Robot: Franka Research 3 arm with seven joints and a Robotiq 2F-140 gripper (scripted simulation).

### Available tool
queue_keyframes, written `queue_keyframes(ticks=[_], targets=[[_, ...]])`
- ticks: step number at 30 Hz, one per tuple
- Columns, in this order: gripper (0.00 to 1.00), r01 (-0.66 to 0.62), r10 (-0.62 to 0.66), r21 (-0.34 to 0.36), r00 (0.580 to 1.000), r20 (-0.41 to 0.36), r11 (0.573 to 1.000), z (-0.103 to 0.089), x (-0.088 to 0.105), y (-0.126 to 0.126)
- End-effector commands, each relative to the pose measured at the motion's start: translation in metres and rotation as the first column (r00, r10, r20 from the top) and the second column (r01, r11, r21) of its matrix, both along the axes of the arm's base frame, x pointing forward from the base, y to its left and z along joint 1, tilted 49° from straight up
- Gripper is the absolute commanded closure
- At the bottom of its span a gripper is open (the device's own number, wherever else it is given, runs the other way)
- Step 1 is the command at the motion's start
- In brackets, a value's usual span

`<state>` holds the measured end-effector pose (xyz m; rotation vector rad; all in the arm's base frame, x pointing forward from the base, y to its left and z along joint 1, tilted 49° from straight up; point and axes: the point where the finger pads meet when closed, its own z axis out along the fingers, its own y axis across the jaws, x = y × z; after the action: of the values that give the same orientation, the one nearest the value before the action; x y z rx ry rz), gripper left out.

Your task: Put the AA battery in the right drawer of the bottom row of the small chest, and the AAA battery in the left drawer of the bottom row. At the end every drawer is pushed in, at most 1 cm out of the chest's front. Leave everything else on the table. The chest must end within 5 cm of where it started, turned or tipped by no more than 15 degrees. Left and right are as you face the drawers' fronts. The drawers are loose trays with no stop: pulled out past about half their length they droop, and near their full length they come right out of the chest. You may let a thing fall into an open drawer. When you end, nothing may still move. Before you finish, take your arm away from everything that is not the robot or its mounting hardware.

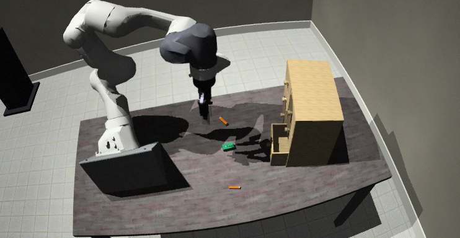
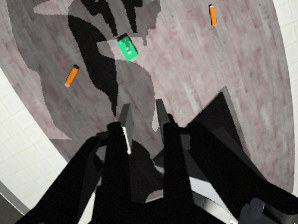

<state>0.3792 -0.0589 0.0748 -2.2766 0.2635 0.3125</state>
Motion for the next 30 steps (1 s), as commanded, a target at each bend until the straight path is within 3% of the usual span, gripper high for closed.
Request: queue_keyframes(ticks=[1,3,6,9,10,13,15,23,26,27,28,29,30], targets=[[0.80,0.107,-0.108,-0.015,0.977,-0.184,0.994,-0.006,-0.005,0.019],[0.80,0.156,-0.161,-0.038,0.943,-0.292,0.987,-0.012,-0.010,0.032],[0.80,0.192,-0.203,-0.067,0.901,-0.383,0.979,-0.019,-0.015,0.045],[0.80,0.209,-0.222,-0.077,0.885,-0.408,0.975,-0.019,-0.015,0.045],[0.80,0.236,-0.257,-0.105,0.846,-0.468,0.966,-0.022,-0.018,0.051],[0.80,0.266,-0.305,-0.153,0.777,-0.550,0.952,-0.029,-0.025,0.064],[0.80,0.285,-0.331,-0.173,0.745,-0.578,0.943,-0.029,-0.025,0.064],[0.80,0.338,-0.457,-0.316,0.534,-0.711,0.887,-0.039,-0.034,0.082],[0.80,0.338,-0.457,-0.316,0.534,-0.711,0.887,-0.039,-0.034,0.082],[0.80,0.348,-0.502,-0.373,0.447,-0.740,0.860,-0.042,-0.037,0.088],[0.80,0.348,-0.502,-0.373,0.447,-0.740,0.860,-0.042,-0.037,0.088],[0.80,0.350,-0.533,-0.415,0.385,-0.753,0.840,-0.045,-0.040,0.093],[0.80,0.353,-0.546,-0.432,0.356,-0.758,0.830,-0.045,-0.040,0.093]])
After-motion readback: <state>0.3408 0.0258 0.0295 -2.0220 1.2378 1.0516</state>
